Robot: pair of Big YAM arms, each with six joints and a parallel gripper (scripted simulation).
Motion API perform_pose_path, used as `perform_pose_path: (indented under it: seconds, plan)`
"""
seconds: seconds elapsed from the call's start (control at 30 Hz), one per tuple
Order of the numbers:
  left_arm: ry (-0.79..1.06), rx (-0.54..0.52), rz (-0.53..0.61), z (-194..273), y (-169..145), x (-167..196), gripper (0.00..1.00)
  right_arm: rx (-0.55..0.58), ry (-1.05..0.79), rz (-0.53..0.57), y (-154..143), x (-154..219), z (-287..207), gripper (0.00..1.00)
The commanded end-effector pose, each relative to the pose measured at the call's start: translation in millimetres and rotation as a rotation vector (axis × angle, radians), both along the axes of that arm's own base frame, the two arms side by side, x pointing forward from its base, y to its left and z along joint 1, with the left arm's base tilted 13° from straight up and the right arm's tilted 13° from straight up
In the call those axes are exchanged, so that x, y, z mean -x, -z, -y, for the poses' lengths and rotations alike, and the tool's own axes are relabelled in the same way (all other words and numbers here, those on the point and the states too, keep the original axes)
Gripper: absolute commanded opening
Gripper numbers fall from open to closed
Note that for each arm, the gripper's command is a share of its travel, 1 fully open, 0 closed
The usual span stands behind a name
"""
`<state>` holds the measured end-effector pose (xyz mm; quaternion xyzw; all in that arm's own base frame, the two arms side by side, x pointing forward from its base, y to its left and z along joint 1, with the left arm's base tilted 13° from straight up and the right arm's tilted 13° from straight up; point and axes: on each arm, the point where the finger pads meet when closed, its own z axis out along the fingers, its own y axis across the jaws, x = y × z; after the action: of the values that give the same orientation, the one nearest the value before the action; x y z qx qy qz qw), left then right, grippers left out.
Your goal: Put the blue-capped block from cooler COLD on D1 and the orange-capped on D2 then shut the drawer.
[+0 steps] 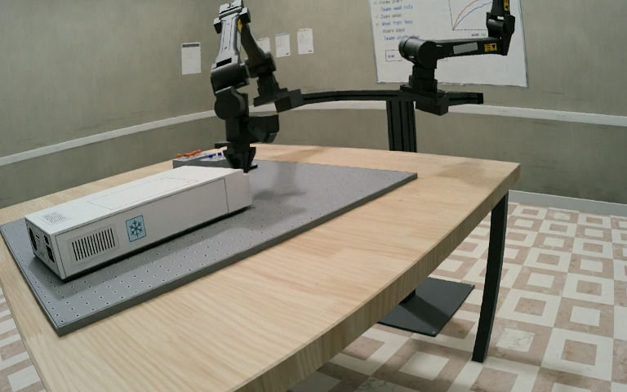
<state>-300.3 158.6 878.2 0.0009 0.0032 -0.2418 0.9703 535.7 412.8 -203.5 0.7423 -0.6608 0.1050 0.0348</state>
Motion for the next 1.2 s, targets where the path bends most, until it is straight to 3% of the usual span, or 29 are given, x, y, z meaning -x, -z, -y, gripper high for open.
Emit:
perform_pose_path:
  seconds: [0.0, 0.3, 1.17]
  plan:
    - [0.002, -0.018, -0.03, 10, -8, -21, 0.0, 0.006, 0.009, -0.01, -4, 6, -11, 0.0]
    - [0.002, -0.018, -0.03, 10, -8, -21, 0.0, 0.008, 0.008, -0.014, 19, 4, 12, 0.0]
    - [0.002, -0.018, -0.03, 10, -8, -21, 0.0, -0.001, 0.014, -0.002, 13, 0, 3, 0.0]
